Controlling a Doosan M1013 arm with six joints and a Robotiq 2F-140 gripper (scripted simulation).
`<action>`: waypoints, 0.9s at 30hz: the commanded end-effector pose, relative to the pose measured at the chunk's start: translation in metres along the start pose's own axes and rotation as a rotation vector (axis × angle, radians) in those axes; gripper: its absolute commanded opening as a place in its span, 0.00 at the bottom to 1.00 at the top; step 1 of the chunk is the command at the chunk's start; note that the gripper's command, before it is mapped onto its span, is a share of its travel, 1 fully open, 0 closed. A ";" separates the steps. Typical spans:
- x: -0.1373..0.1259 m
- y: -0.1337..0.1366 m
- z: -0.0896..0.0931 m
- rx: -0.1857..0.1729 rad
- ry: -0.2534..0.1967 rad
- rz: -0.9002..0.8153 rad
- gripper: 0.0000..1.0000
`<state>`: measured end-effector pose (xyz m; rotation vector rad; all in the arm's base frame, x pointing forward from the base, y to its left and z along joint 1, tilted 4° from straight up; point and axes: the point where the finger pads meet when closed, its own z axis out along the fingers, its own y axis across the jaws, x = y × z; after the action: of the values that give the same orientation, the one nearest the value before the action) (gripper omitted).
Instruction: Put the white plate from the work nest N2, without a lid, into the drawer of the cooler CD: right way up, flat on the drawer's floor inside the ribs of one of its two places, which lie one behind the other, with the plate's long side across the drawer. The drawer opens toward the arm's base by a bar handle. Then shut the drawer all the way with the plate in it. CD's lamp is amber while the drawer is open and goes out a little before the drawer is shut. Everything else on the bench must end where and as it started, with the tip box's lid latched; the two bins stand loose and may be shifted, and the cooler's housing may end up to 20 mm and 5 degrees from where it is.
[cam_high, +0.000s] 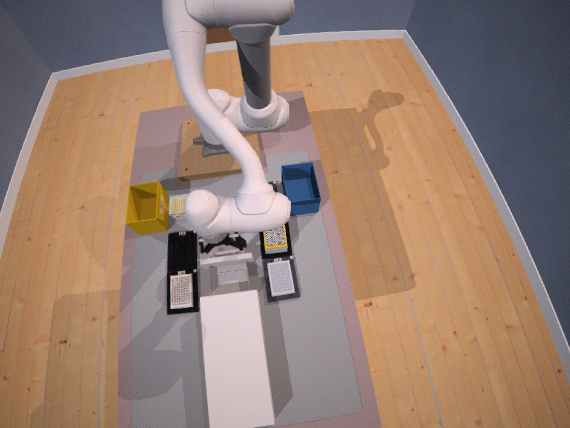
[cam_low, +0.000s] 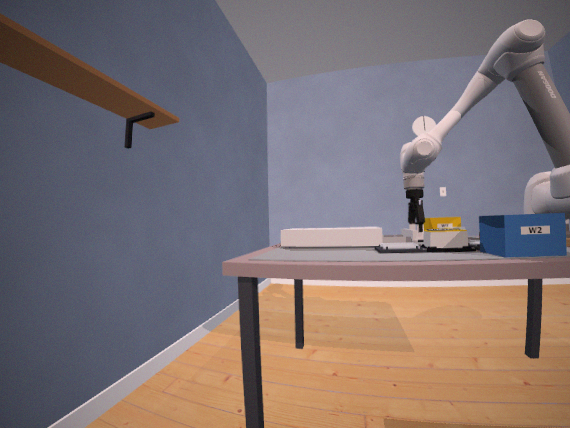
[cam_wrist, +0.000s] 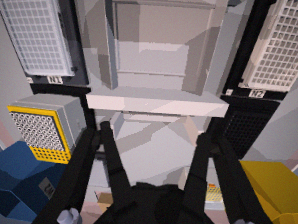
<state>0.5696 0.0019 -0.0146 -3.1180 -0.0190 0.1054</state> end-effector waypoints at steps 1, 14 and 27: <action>0.000 0.000 0.000 0.000 0.000 0.000 0.00; -0.003 0.000 0.000 0.000 0.000 0.000 0.00; -0.016 0.000 0.000 0.000 0.000 0.000 0.00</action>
<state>0.5555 0.0018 -0.0136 -3.1181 -0.0190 0.1050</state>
